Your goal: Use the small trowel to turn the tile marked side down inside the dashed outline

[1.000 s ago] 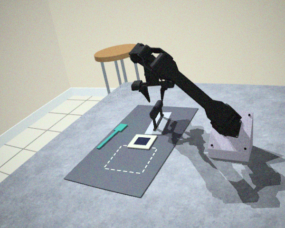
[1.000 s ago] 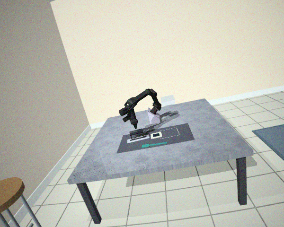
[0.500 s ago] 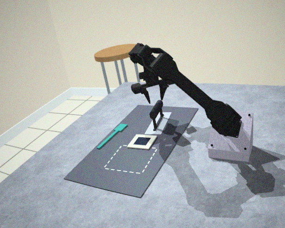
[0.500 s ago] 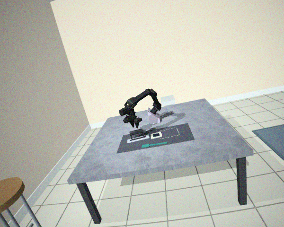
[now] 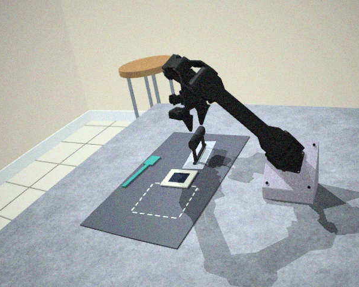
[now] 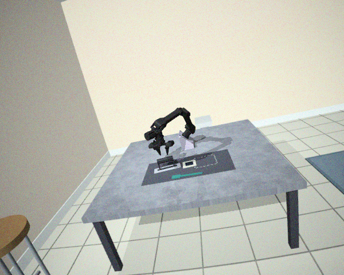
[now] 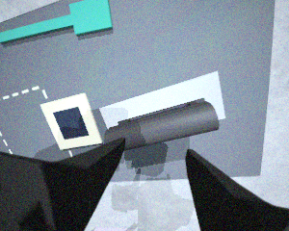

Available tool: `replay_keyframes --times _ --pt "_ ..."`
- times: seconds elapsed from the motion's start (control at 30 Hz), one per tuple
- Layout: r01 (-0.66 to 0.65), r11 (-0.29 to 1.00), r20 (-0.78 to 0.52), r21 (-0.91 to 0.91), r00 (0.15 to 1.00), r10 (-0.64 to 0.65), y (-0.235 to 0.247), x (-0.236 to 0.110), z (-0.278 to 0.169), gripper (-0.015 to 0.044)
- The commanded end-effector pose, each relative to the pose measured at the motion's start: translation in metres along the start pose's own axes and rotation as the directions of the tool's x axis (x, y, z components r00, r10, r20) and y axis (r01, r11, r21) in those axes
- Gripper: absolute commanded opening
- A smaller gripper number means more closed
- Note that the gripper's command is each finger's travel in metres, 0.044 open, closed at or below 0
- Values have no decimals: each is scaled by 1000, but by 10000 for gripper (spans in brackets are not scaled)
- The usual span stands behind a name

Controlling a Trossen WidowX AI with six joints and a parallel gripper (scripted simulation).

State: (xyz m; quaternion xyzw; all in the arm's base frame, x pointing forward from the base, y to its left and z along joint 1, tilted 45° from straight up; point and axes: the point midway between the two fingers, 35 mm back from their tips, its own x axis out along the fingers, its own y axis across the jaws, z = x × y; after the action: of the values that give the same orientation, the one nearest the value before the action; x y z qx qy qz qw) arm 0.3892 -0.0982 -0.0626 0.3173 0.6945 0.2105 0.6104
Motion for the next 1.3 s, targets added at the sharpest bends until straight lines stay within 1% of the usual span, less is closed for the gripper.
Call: replay_keyframes --times 0.0,0.27,0.57,0.93,1.27 --pt "3 993 -6 -115 1000 -4 0 1 0 270" --pt "1 924 -6 -383 1000 -4 0 1 0 270" --pt "-1 762 -6 -648 1000 -4 0 1 0 270" --pt "-3 466 -6 -885 1000 -4 0 1 1 270" --pt "-5 137 -5 -991 1000 -4 0 1 1 270"
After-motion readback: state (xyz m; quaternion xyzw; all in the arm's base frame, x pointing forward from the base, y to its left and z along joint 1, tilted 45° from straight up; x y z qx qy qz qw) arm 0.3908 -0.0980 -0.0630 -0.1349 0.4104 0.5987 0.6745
